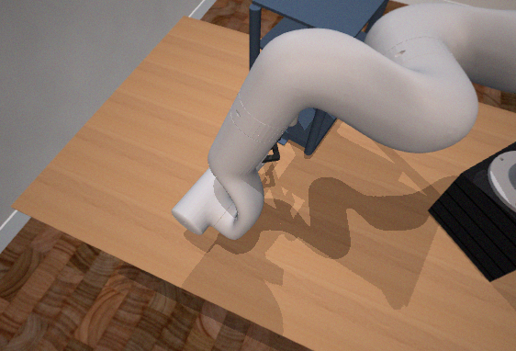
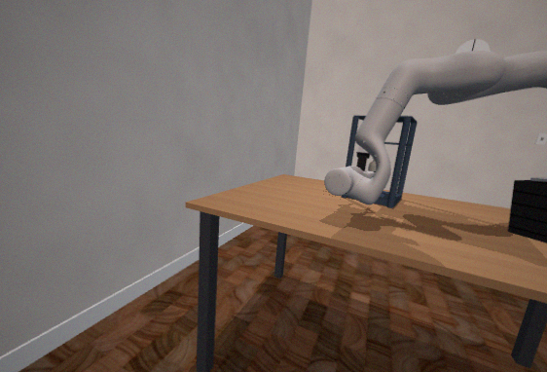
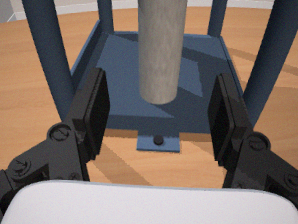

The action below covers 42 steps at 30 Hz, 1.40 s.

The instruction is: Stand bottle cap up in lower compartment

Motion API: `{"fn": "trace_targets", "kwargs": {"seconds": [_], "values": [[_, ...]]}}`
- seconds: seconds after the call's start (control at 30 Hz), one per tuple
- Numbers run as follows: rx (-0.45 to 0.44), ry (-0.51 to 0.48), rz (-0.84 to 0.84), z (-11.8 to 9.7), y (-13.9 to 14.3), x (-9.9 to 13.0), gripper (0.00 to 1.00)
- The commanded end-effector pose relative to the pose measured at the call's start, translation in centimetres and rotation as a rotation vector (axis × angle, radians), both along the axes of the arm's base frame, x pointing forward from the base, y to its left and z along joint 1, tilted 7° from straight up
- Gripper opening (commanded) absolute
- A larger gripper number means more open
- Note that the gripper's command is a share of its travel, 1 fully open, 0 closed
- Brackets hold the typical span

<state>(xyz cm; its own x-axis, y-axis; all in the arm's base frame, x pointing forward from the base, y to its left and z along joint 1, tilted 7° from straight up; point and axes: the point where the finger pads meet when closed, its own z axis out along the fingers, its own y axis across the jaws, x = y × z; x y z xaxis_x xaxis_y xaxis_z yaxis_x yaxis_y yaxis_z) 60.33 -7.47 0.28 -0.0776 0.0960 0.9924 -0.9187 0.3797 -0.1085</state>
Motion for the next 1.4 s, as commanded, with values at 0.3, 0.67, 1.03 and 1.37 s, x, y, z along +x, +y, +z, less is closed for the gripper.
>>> {"fn": "trace_targets", "kwargs": {"seconds": [0.3, 0.67, 1.03, 1.37], "values": [[0.000, -0.003, 0.000, 2.7, 0.3, -0.1, 0.69], [0.000, -0.003, 0.000, 5.4, 0.5, -0.3, 0.69], [0.000, -0.003, 0.000, 8.0, 0.8, -0.5, 0.69], [0.000, -0.003, 0.000, 9.2, 0.9, -0.7, 0.69]]}}
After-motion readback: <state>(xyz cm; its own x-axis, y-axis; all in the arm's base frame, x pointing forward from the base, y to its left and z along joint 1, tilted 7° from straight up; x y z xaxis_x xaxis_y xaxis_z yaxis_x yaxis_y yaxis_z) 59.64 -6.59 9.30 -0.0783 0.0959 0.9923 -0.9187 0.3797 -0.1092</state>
